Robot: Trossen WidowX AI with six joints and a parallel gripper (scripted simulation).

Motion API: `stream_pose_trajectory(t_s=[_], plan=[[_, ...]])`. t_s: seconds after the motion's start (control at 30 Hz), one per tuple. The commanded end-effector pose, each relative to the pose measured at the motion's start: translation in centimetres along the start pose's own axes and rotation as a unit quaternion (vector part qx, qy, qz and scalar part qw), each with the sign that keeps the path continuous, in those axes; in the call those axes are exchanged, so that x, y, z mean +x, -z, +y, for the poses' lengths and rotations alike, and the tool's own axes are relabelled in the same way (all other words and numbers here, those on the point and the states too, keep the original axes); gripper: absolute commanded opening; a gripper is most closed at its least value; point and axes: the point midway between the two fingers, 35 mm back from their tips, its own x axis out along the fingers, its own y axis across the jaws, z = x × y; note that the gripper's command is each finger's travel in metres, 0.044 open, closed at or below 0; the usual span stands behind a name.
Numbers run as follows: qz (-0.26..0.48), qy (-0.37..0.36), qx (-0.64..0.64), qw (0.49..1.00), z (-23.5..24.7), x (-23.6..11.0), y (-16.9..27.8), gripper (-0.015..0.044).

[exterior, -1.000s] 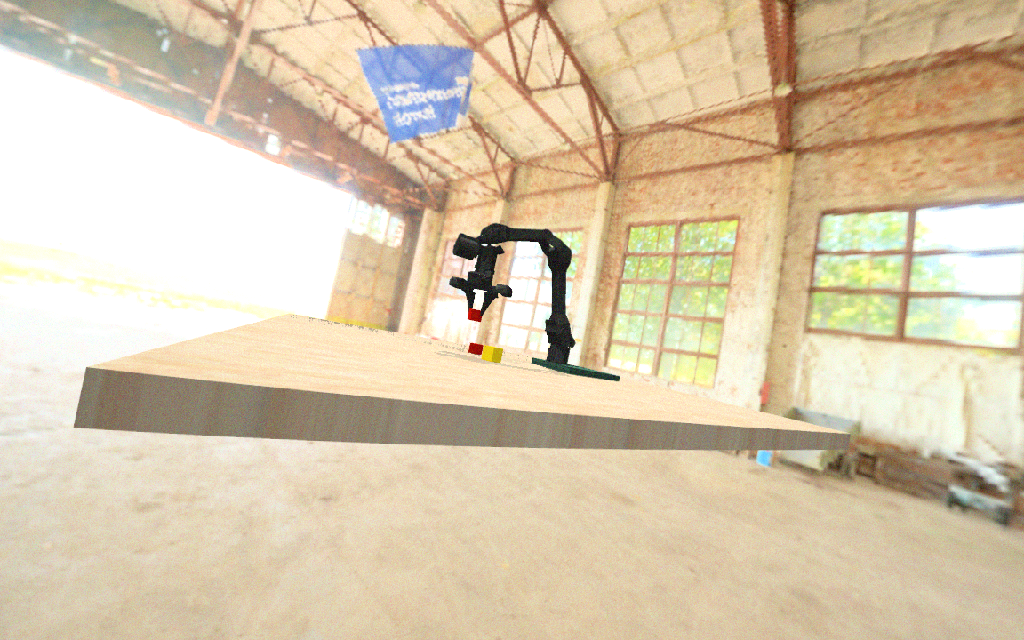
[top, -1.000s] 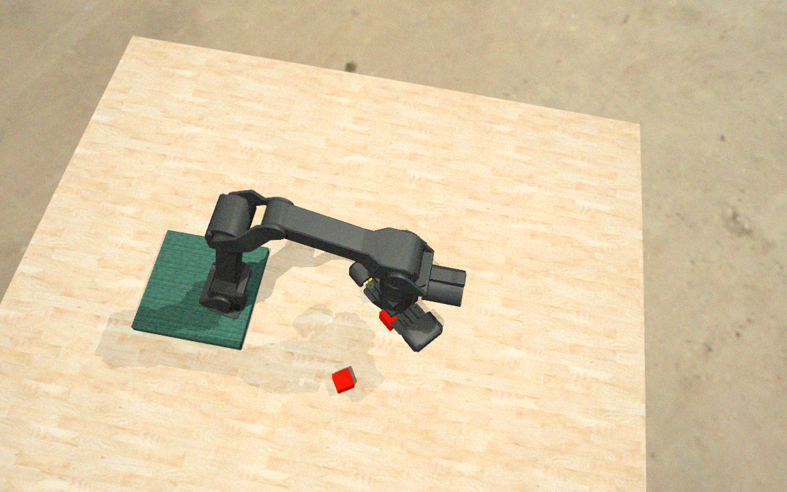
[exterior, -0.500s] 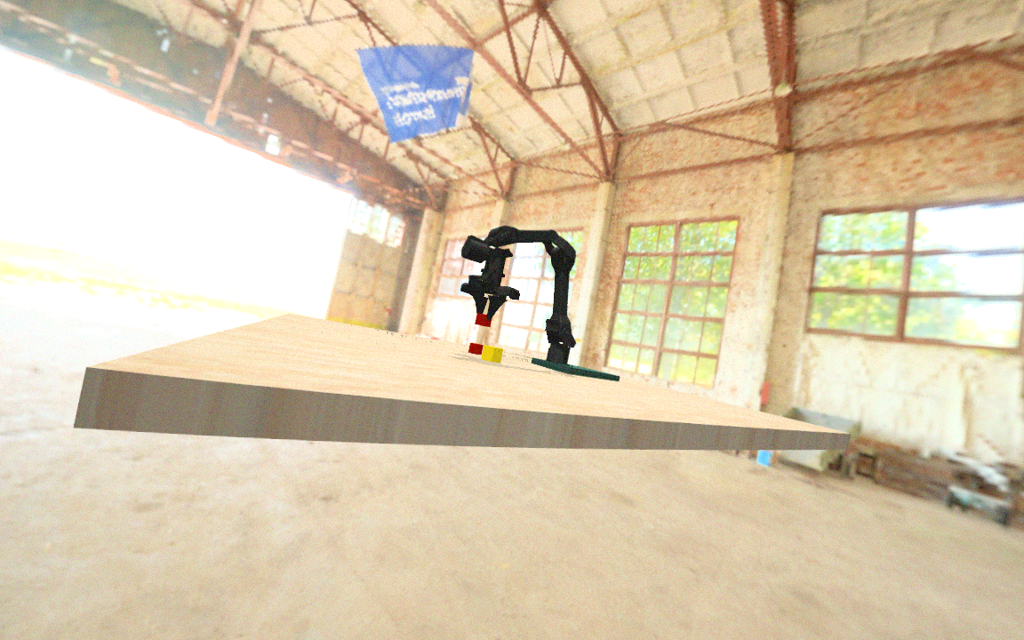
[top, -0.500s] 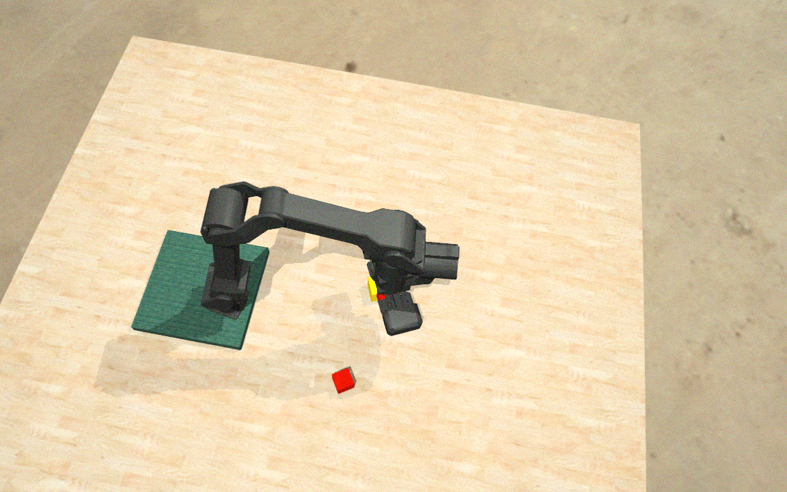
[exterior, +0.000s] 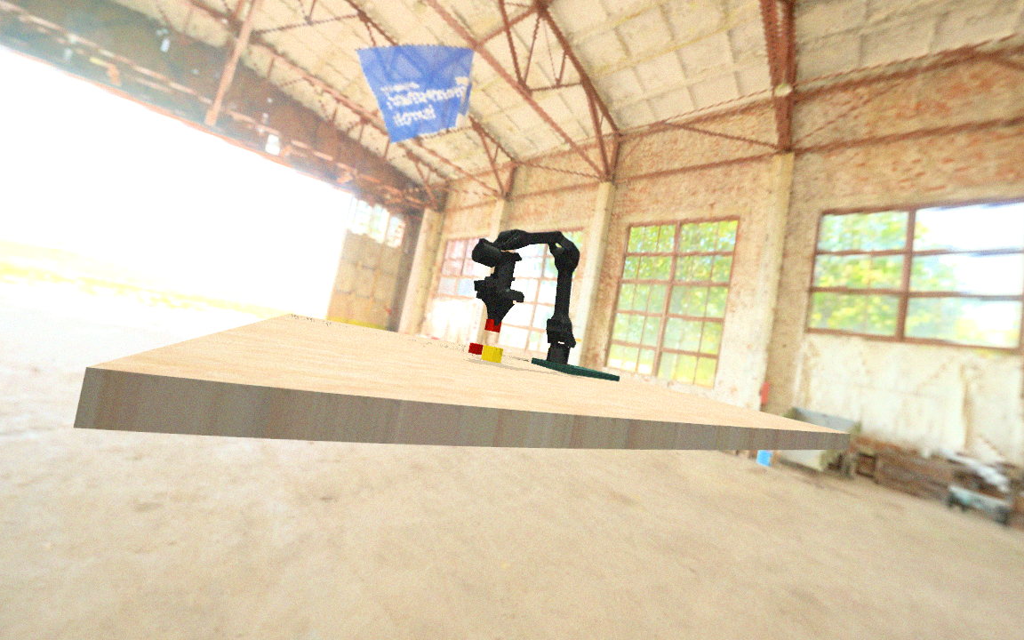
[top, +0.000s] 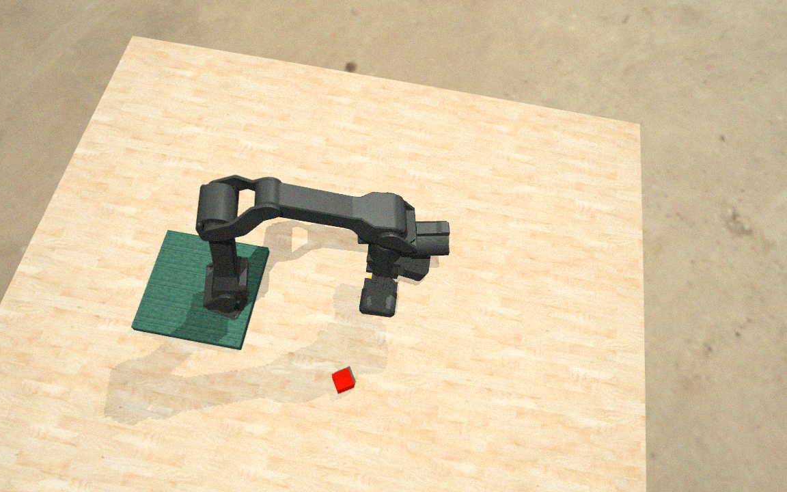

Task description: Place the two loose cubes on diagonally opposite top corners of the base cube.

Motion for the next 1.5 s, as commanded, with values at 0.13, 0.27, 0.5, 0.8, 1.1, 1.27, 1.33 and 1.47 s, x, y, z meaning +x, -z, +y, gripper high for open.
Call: stream_pose_trajectory(t_s=[0.13,0.27,0.5,0.8,1.1,1.27,1.33,1.47], plan=[[0.003,0.0,0.105,0.994,1.7,0.8,1.2,0.0105],[0.004,-0.001,0.159,0.987,2.5,1.1,1.7,0.0105],[0.004,-0.001,0.206,0.979,3.2,1.3,2.3,0.0105],[0.004,-0.001,0.206,0.979,3.2,1.3,2.3,0.0105],[0.004,-0.001,0.208,0.978,3.1,2.5,2.2,0.0105],[0.004,0.0,0.209,0.978,3.1,3.5,2.2,0.0105],[0.004,0.0,0.21,0.978,3.0,3.8,2.2,0.0105],[0.004,0.0,0.21,0.978,3.0,3.9,2.2,0.0105]])
